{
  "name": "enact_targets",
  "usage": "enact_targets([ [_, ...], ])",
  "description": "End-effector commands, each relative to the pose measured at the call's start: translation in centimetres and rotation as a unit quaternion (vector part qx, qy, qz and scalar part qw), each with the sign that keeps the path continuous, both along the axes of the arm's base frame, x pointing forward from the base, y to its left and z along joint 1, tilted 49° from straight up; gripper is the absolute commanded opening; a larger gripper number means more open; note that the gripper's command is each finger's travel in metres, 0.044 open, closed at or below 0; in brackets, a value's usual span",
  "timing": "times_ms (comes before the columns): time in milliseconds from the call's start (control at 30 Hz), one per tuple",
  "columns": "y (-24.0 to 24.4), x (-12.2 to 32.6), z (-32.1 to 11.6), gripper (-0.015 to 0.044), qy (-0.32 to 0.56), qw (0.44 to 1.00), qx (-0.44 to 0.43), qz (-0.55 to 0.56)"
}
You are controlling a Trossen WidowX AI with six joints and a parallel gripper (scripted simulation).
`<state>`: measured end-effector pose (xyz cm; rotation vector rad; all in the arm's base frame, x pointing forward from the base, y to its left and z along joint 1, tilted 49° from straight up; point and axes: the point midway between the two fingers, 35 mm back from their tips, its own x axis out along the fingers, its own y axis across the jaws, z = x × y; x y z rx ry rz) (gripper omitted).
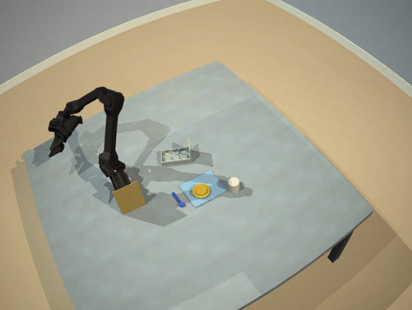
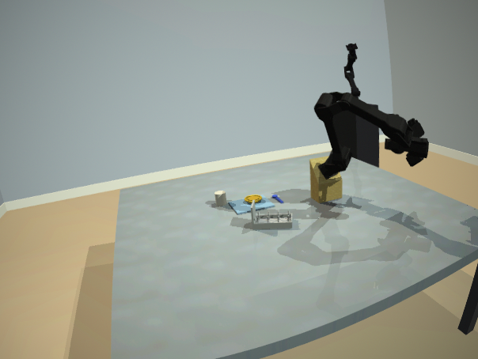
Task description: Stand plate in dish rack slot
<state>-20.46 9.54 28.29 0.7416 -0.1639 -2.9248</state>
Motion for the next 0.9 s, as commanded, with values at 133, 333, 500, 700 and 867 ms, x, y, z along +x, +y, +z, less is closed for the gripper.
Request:
enact_targets([
  [133, 0.7, 0.2, -0.1, 0.0400, -0.002, 1.000, 0.001, -0.014],
  [333, 2.7, 0.9, -0.3, 0.0400, -0.010, 0.998, 0.002, -0.054],
  [500, 4.6, 1.8, -0.5, 0.0400, -0.017, 0.996, 0.003, -0.093],
  [700, 7.0, 3.3, -0.8, 0.0400, -0.027, 0.989, 0.003, -0.144],
  [867, 10.3, 6.0, -1.2, 0.0400, -0.042, 0.975, 0.002, -0.217],
])
